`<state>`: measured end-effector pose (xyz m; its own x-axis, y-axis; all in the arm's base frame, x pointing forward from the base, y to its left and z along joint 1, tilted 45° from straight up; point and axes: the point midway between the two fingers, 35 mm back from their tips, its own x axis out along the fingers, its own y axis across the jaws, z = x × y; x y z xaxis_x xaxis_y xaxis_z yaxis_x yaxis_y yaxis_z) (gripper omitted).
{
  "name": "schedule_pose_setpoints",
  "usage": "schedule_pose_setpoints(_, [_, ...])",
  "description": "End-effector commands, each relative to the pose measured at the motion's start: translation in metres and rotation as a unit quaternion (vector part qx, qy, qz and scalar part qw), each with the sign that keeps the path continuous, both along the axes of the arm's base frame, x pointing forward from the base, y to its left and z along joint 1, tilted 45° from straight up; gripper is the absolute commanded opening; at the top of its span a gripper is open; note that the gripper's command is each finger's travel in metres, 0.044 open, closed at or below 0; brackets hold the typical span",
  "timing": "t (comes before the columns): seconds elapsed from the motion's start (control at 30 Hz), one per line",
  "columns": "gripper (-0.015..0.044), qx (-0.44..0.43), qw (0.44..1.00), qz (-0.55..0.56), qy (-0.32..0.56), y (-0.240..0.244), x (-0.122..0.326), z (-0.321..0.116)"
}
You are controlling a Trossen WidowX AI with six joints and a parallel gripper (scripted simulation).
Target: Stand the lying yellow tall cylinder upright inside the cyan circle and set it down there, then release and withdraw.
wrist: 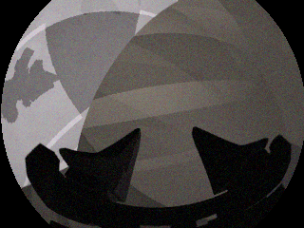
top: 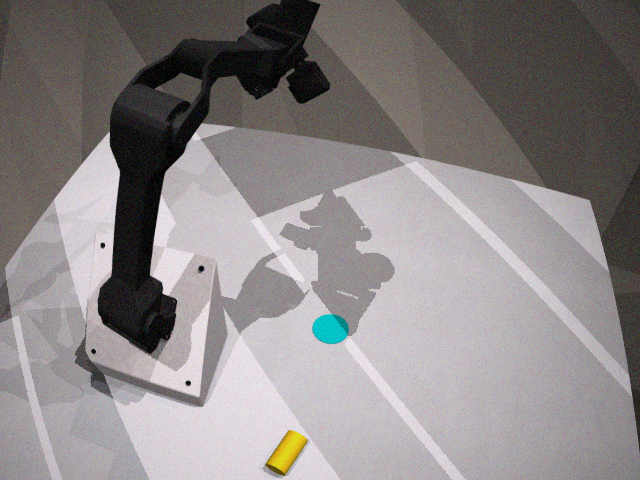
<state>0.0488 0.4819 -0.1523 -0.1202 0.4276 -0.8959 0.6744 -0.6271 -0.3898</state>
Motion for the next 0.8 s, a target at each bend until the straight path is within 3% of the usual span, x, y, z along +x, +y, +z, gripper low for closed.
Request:
schedule_pose_setpoints(0.0, [0.0309, -0.034, 0.993, -0.114, -0.004, -0.019, 0.048, 0.021])
schedule_pose_setpoints(0.37, [0.0309, -0.107, 0.922, -0.371, -0.018, -0.095, 0.144, 0.066])
schedule_pose_setpoints(0.77, [0.0309, -0.161, 0.772, -0.613, -0.046, -0.207, 0.212, 0.119])
